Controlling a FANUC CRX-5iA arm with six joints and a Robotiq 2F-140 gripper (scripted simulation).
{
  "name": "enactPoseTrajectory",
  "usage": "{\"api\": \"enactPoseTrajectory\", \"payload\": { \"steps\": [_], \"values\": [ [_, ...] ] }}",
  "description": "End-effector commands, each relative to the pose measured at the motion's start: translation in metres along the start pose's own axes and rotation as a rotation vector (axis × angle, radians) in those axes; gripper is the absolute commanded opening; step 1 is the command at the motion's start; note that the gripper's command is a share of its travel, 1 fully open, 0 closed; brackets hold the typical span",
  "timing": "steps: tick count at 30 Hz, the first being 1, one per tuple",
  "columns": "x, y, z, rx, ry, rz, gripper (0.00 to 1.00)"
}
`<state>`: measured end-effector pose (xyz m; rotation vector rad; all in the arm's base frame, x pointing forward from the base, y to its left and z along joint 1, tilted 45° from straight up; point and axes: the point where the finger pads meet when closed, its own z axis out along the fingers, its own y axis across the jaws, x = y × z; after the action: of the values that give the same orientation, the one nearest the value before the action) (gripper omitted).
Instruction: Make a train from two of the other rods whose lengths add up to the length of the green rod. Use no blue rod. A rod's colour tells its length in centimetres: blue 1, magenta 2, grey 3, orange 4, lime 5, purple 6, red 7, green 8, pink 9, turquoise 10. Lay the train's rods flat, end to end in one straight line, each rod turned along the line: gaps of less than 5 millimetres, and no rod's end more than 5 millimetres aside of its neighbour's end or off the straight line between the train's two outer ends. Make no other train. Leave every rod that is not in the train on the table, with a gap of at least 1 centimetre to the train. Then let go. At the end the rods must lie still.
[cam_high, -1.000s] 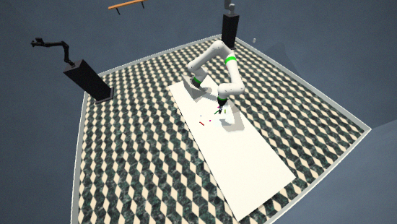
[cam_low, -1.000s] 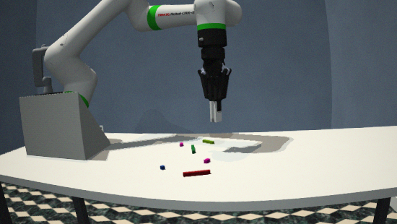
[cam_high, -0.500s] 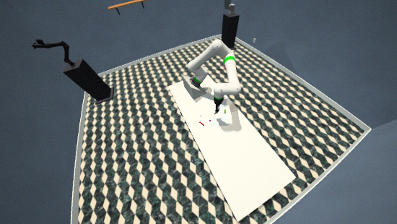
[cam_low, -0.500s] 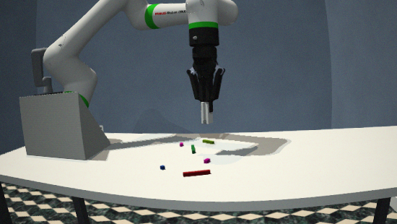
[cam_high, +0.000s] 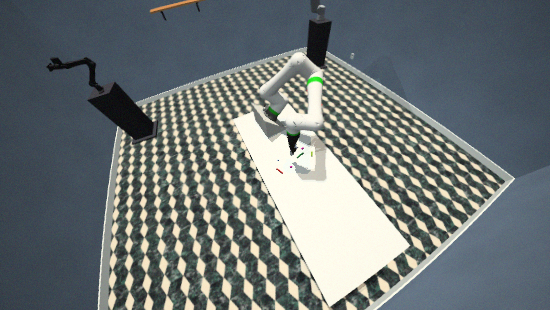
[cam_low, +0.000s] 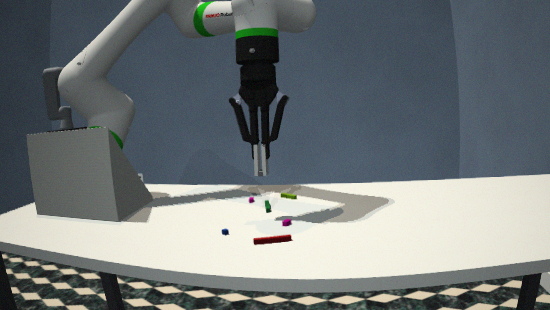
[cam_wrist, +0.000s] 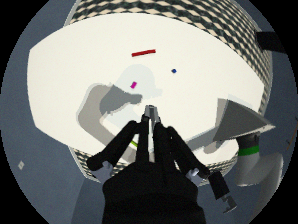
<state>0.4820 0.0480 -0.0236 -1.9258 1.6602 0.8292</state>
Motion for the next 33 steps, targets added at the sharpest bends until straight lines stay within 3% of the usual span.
{"api": "enactPoseTrajectory", "payload": {
  "steps": [1,20,33],
  "values": [
    [0.010,0.010,0.000,0.009,-0.007,-0.101,0.03],
    [0.010,0.011,0.003,0.009,-0.007,-0.104,0.03],
    [0.010,0.010,0.038,0.009,-0.007,-0.104,0.03]
  ]
}}
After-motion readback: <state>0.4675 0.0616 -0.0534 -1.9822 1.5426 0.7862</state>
